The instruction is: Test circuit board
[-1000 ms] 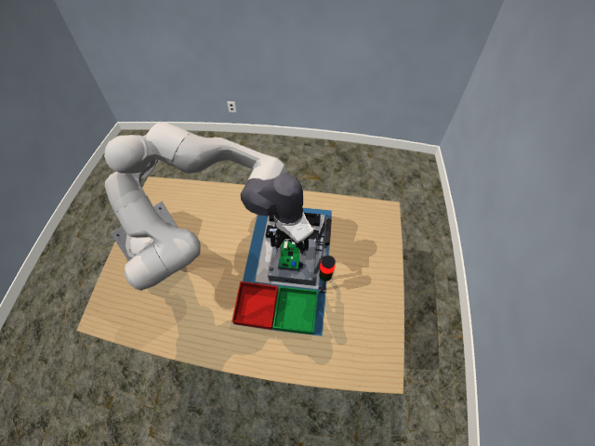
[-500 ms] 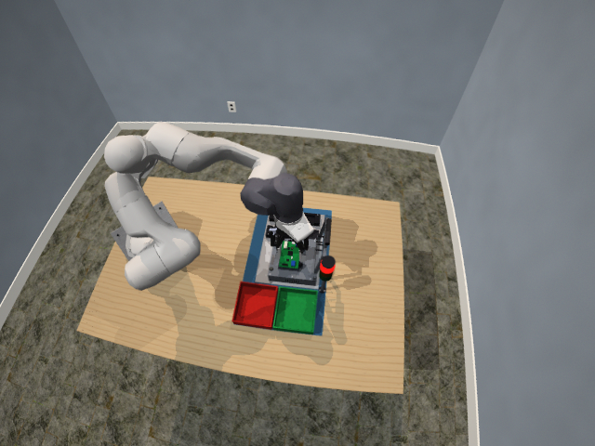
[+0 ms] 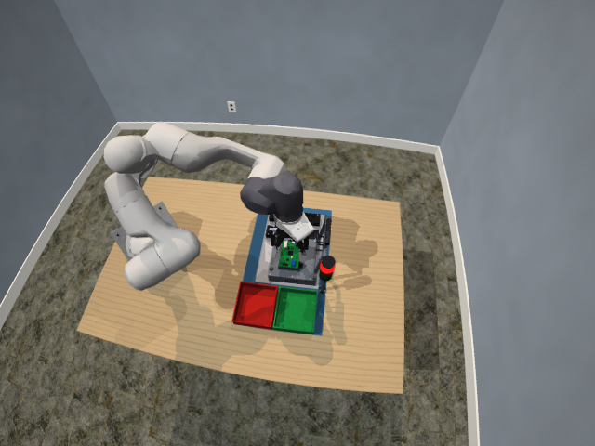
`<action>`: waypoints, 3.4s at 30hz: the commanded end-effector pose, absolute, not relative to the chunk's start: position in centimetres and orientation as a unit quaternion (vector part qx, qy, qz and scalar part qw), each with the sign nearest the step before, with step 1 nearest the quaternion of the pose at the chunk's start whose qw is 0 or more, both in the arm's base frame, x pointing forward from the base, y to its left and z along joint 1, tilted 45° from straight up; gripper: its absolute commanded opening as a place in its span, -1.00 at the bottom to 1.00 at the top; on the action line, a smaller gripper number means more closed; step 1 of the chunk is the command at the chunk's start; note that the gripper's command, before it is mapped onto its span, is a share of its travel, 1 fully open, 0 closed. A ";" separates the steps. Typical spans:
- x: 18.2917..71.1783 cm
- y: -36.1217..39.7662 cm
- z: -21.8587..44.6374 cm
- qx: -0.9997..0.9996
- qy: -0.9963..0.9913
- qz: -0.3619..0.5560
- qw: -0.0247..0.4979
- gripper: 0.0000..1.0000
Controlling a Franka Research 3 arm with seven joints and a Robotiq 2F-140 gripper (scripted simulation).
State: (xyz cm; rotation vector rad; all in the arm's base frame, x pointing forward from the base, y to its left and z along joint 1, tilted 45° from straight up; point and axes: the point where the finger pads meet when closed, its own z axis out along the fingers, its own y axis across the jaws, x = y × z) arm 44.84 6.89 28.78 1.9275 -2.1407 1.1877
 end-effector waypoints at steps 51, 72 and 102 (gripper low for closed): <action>41.7 10.6 33.5 0.617 -0.688 0.381 0.013 -0.09; 40.8 11.7 34.9 0.617 -0.688 0.381 0.013 -0.09; 38.6 7.3 35.0 0.617 -0.688 0.381 0.013 -0.09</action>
